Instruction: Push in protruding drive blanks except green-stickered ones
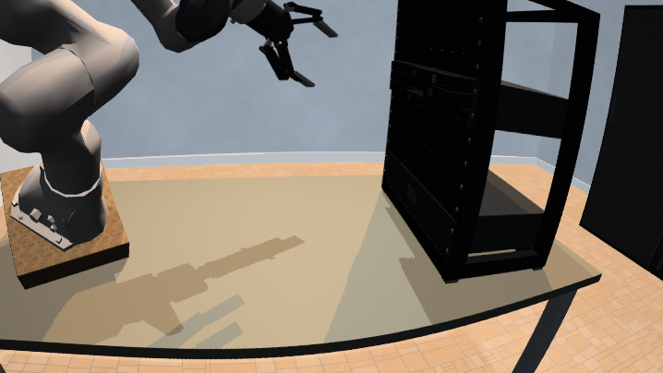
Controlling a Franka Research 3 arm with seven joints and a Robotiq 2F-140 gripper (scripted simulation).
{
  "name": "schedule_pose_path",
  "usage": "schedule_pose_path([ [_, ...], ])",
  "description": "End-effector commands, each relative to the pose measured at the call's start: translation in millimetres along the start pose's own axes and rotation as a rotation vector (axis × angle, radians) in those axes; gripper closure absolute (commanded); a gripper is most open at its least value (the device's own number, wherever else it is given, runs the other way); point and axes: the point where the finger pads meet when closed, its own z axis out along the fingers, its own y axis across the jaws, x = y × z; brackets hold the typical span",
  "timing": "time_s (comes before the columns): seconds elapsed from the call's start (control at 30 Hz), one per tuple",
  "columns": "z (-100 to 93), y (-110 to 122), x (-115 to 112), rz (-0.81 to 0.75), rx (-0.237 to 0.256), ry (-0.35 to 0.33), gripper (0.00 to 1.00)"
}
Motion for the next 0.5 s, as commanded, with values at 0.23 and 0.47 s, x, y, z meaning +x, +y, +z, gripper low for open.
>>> schedule_pose_path([
  [0.23,-4.1,25.8,37.1,0.200,0.112,0.171,0.00],
  [0.47,-10.4,44.0,58.2,0.240,0.160,0.251,0.00],
])
